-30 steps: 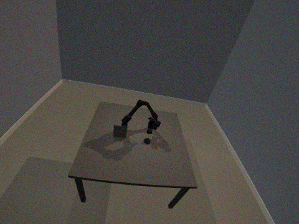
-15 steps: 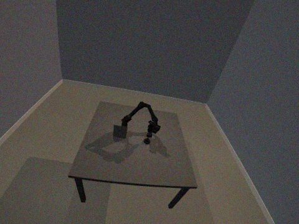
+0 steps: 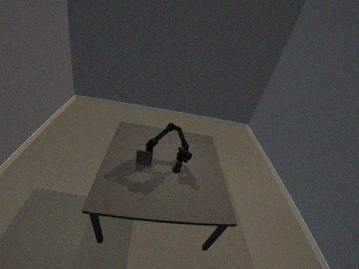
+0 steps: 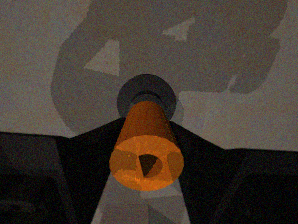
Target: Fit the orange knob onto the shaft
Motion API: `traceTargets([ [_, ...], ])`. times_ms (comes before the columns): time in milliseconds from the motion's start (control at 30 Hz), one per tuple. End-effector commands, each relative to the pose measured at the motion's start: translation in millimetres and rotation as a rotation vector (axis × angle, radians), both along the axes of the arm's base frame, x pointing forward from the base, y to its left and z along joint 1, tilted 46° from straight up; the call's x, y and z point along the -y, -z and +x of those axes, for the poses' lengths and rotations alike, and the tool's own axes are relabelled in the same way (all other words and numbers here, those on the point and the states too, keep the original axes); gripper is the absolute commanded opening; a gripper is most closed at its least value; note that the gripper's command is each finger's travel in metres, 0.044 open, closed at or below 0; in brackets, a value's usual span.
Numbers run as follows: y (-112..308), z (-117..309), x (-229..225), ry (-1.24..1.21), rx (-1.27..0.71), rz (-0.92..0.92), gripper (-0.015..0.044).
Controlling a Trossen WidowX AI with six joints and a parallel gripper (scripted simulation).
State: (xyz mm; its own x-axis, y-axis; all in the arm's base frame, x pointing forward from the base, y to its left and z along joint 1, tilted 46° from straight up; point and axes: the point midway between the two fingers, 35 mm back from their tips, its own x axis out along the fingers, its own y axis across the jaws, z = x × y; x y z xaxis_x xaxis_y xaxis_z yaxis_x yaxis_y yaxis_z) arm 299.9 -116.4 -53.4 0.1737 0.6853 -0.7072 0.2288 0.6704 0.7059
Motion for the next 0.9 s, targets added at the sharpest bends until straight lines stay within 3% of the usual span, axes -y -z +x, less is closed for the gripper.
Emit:
traceTargets([
  [0, 2.6, 0.7, -1.9, 0.005, 0.000, 0.004, 0.0000],
  [867, 2.5, 0.9, -1.9, 0.003, 0.003, 0.004, 0.0000],
])
